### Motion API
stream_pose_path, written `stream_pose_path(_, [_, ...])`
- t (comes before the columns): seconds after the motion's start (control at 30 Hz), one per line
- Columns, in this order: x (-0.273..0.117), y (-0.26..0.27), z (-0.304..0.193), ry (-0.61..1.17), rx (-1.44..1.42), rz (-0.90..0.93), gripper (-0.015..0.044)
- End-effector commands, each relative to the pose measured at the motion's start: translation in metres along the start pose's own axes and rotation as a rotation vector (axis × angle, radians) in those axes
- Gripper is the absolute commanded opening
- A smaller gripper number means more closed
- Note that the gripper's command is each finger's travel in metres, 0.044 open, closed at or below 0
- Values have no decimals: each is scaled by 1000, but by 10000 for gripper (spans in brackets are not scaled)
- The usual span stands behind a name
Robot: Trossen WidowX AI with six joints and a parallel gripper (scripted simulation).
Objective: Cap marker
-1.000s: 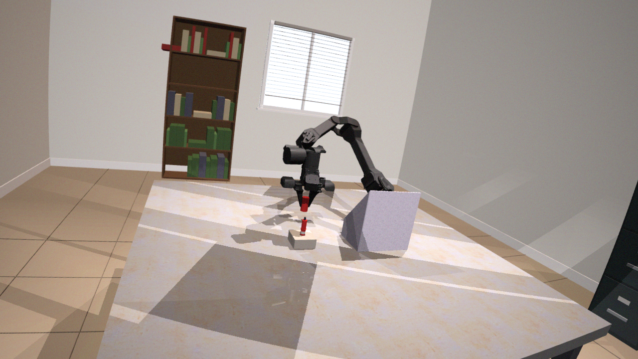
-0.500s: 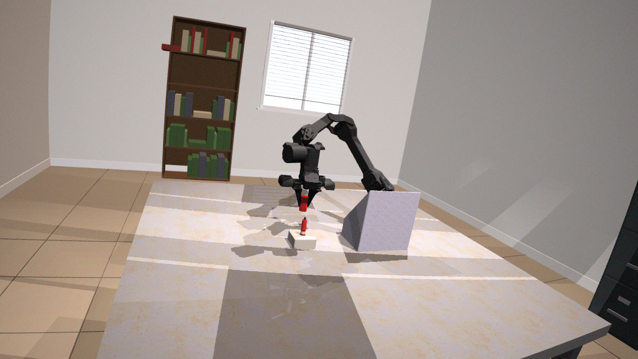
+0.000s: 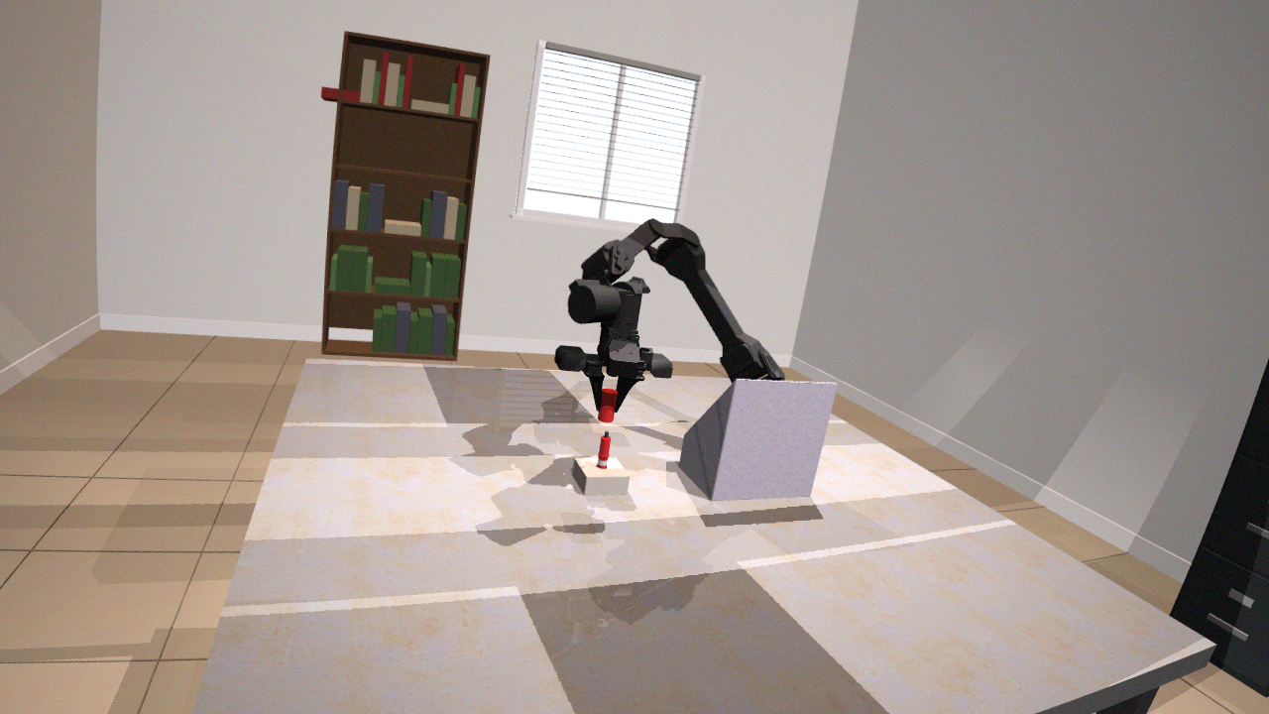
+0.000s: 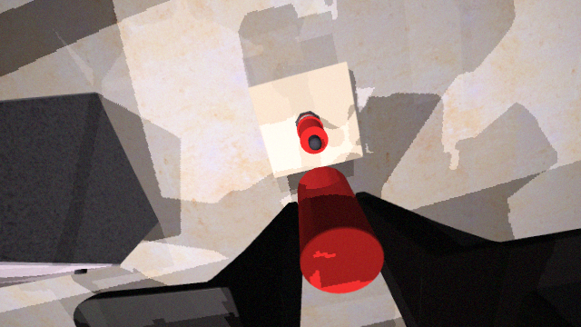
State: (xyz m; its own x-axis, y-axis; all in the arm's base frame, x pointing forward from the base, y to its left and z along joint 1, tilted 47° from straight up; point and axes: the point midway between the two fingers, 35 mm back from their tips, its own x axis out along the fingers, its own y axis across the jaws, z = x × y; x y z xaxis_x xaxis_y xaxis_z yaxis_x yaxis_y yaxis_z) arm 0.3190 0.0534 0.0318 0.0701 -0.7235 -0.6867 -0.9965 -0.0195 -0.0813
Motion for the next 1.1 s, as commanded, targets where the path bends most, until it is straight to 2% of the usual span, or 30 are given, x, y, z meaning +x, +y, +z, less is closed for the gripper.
stream_pose_path(0.0, [-4, 0, 16, 1, 2, 3, 0])
stream_pose_path(0.47, [3, 0, 21, 3, 2, 3, 0])
stream_pose_path(1.07, [32, -1, 21, 3, 2, 2, 0])
